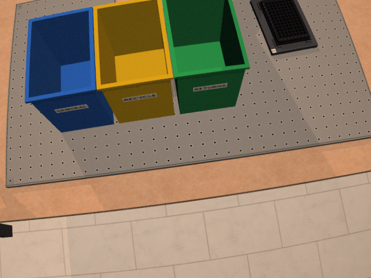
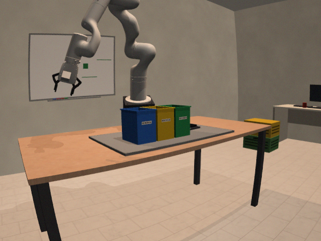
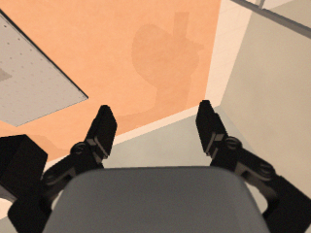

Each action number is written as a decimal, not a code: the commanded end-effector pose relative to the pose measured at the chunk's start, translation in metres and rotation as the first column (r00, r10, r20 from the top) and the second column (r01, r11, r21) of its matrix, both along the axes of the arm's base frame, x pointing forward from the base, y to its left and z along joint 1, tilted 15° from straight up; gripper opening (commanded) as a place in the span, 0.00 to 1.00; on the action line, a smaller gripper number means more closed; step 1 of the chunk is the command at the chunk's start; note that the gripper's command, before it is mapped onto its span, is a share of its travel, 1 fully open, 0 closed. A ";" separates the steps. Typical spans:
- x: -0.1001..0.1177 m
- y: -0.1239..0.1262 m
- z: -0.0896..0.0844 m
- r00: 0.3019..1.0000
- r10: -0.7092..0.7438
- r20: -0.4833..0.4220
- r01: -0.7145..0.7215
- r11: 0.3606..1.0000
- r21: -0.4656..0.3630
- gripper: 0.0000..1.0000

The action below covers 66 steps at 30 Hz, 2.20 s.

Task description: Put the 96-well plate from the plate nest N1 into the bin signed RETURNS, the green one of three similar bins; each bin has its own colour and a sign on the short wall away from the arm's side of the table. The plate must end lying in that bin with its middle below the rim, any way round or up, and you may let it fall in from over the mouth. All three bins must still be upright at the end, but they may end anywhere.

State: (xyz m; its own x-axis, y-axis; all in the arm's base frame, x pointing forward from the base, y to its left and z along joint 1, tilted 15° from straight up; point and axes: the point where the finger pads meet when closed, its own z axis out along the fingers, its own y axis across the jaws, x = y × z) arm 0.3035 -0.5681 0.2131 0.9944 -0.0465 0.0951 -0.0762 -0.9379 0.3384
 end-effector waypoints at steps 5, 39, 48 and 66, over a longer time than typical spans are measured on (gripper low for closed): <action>0.028 0.024 -0.004 1.000 0.008 0.007 -0.008 1.000 0.006 1.00; 0.110 0.116 -0.023 0.999 0.035 0.025 -0.035 0.999 0.034 1.00; 0.123 0.135 -0.026 0.999 0.044 0.030 -0.045 0.998 0.042 1.00; 0.156 0.192 -0.036 0.997 0.062 0.039 -0.064 0.996 0.058 1.00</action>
State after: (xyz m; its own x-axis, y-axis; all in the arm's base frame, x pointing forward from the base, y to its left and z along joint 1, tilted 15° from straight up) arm 0.4507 -0.3899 0.1789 0.9921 0.0014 0.1255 -0.0345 -0.9584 0.2833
